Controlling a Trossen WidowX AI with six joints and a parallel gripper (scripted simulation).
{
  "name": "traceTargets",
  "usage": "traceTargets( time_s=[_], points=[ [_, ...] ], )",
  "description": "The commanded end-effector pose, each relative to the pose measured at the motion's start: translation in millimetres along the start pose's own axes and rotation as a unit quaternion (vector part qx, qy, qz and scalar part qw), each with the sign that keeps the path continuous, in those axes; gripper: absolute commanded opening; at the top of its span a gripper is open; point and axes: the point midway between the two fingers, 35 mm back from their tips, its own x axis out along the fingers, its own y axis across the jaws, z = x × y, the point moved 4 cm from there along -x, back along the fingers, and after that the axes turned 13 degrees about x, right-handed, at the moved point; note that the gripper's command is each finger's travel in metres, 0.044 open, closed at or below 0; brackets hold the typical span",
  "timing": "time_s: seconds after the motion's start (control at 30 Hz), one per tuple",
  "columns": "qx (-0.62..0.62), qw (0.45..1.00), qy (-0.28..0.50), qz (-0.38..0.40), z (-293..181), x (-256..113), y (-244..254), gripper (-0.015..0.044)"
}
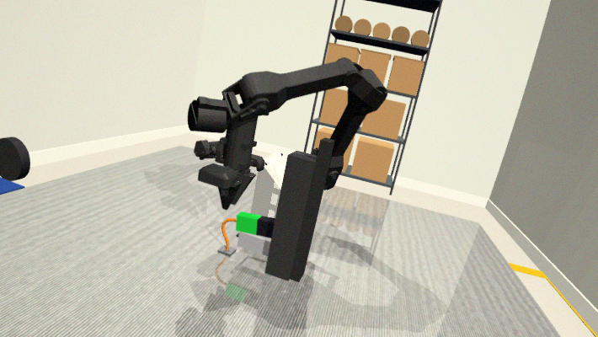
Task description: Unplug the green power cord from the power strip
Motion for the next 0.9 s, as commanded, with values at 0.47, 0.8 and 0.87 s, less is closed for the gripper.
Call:
traceTargets(
  time_s=[0.47,0.8,0.87],
  points=[
    [0.002,1.000,0.002,0.002,-21,-2,-5,0.0160],
    [0.002,1.000,0.003,0.001,-37,-2,-10,0.0160],
    [0.002,1.000,0.003,0.001,-39,-2,-11,0.0160]
  ],
)
